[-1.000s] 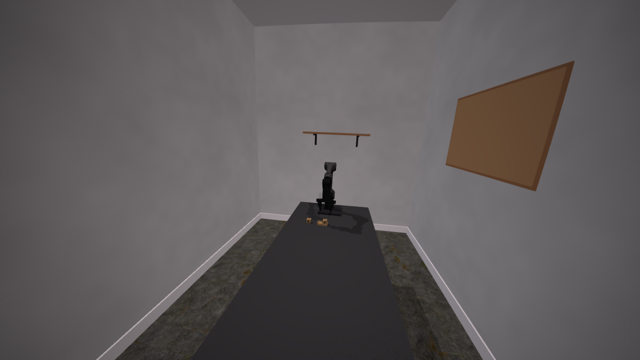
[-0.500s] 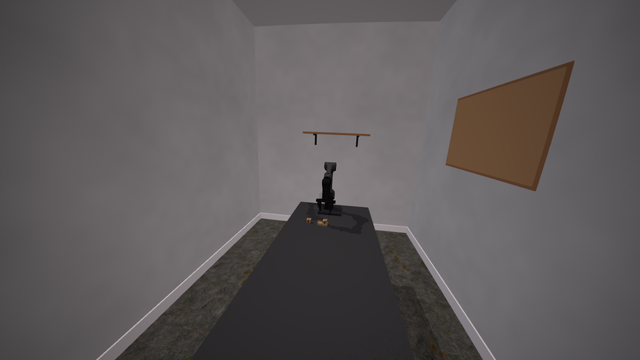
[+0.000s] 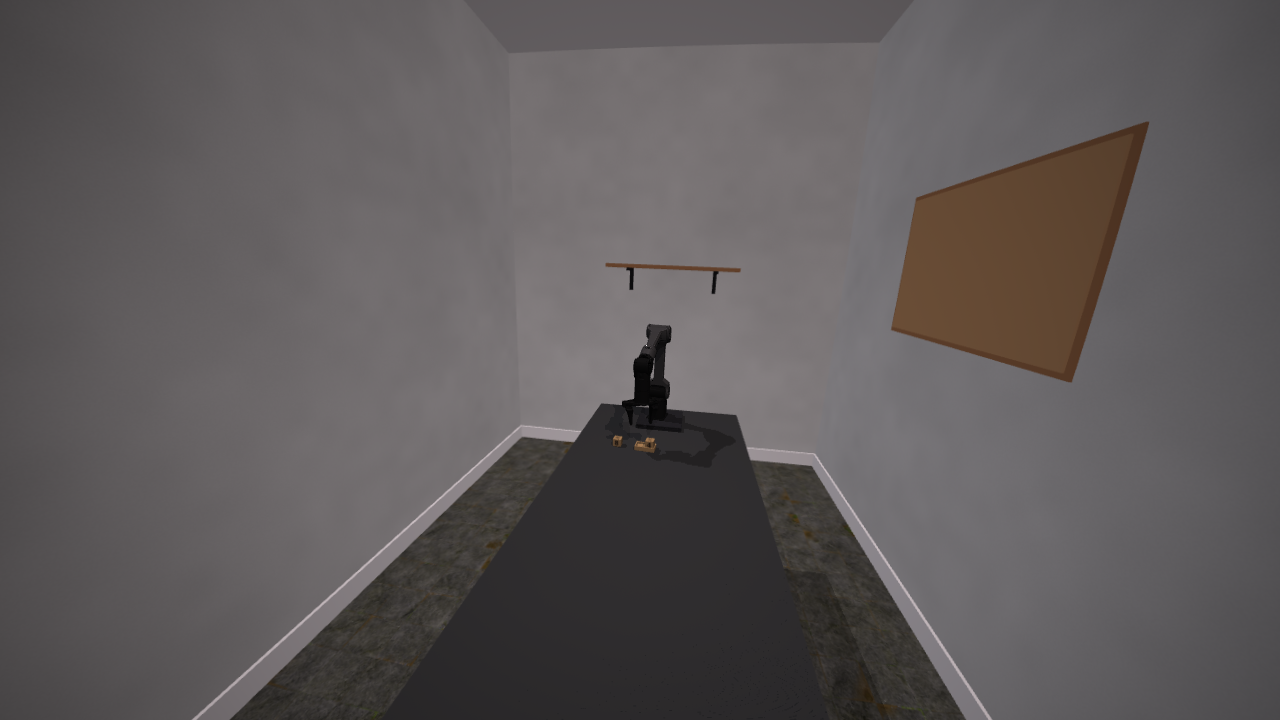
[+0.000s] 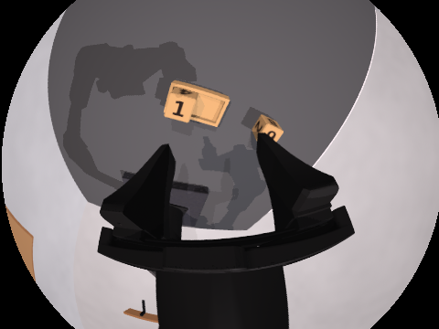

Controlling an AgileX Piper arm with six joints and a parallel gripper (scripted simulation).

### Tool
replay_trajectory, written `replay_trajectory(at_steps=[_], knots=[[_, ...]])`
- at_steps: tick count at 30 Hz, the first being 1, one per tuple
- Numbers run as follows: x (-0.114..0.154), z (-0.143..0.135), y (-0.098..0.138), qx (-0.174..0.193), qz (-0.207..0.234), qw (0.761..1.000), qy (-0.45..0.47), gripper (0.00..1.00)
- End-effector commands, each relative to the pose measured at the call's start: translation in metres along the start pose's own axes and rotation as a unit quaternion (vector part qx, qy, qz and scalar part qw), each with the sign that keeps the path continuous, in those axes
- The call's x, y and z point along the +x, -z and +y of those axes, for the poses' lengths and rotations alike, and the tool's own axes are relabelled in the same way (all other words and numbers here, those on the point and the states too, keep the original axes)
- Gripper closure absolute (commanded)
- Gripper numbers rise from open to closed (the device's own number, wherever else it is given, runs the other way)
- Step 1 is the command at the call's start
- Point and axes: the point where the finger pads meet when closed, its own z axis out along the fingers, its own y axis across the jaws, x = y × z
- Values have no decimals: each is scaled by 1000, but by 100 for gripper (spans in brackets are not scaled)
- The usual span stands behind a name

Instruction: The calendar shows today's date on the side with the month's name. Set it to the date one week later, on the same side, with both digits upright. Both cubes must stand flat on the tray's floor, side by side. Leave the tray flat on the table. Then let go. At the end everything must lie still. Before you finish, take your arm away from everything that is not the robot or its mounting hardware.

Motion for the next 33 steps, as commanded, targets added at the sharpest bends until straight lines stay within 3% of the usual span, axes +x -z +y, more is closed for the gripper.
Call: replay_trajectory(at_steps=[1,6,13,15,22,29,30,33], knots=[[3,-11,-2,-2,-2,998,69,0],[15,-33,-6,-1,-2,975,222,0],[33,-59,-10,0,-2,916,401,0],[33,-59,-10,0,-2,916,401,0],[44,-72,-13,-1,-2,869,495,0],[46,-75,-13,0,-2,859,513,0],[46,-75,-13,0,-2,859,513,38],[46,-75,-13,0,-2,859,513,38]])
